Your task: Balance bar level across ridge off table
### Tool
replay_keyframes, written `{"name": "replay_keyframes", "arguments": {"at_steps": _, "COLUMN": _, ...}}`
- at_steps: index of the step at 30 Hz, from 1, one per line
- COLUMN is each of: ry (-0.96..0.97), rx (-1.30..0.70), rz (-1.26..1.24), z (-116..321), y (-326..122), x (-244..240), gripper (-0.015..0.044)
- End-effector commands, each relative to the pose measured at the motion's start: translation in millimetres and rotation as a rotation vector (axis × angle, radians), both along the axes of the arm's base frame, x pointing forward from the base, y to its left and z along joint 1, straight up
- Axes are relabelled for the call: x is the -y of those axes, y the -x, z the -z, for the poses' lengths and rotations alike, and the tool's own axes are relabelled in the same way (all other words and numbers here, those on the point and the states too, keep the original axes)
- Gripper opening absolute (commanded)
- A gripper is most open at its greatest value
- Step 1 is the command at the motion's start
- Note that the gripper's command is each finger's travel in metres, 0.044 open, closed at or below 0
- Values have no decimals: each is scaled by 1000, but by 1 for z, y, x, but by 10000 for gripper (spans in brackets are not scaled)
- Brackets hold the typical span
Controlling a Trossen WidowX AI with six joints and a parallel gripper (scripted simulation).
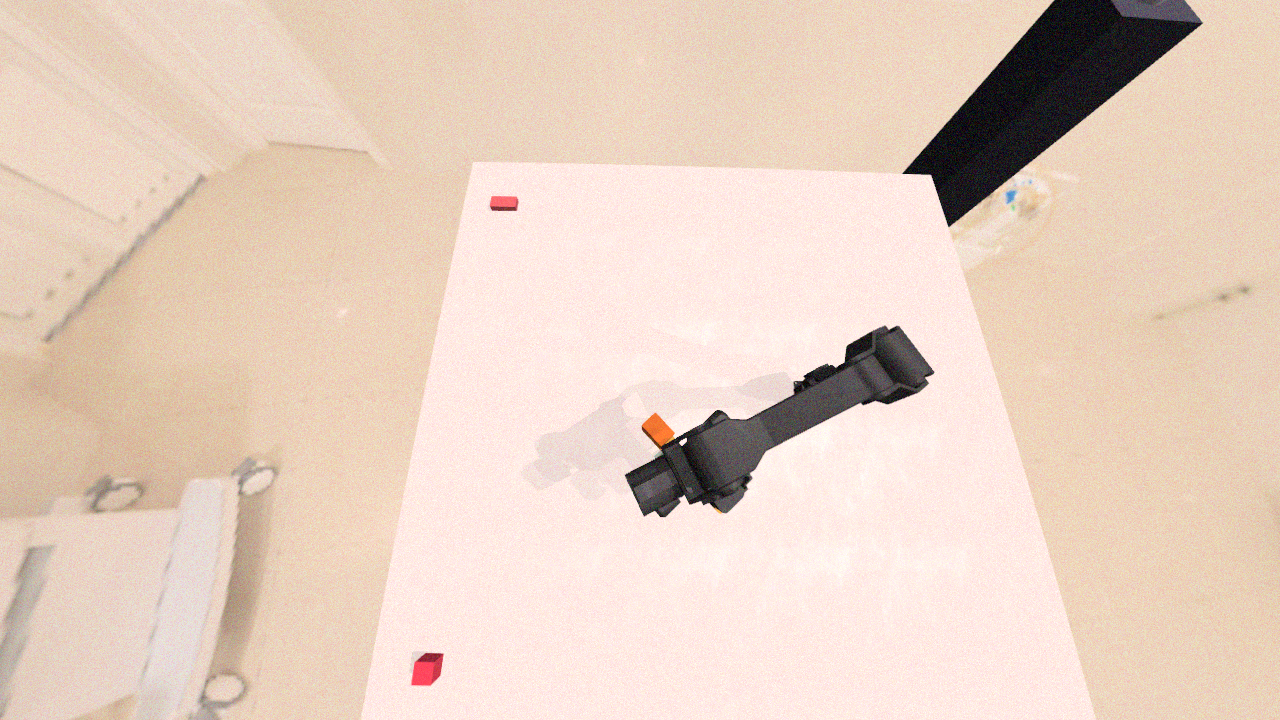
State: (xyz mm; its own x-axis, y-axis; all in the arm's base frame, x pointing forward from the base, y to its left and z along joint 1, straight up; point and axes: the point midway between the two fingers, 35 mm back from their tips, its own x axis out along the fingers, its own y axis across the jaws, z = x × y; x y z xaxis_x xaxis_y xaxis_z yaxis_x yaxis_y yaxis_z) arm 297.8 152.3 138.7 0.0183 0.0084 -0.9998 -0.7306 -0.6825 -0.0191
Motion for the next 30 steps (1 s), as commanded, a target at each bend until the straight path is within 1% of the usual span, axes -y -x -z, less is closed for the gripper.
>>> {"name": "replay_keyframes", "arguments": {"at_steps": 1, "ry": -8, "rx": 11, "rz": 19, "z": -3, "y": -2, "x": -6, "gripper": 0}}
{"name": "replay_keyframes", "arguments": {"at_steps": 30, "ry": -8, "rx": 11, "rz": 19, "z": 39, "y": -4, "x": -7, "gripper": 0}}
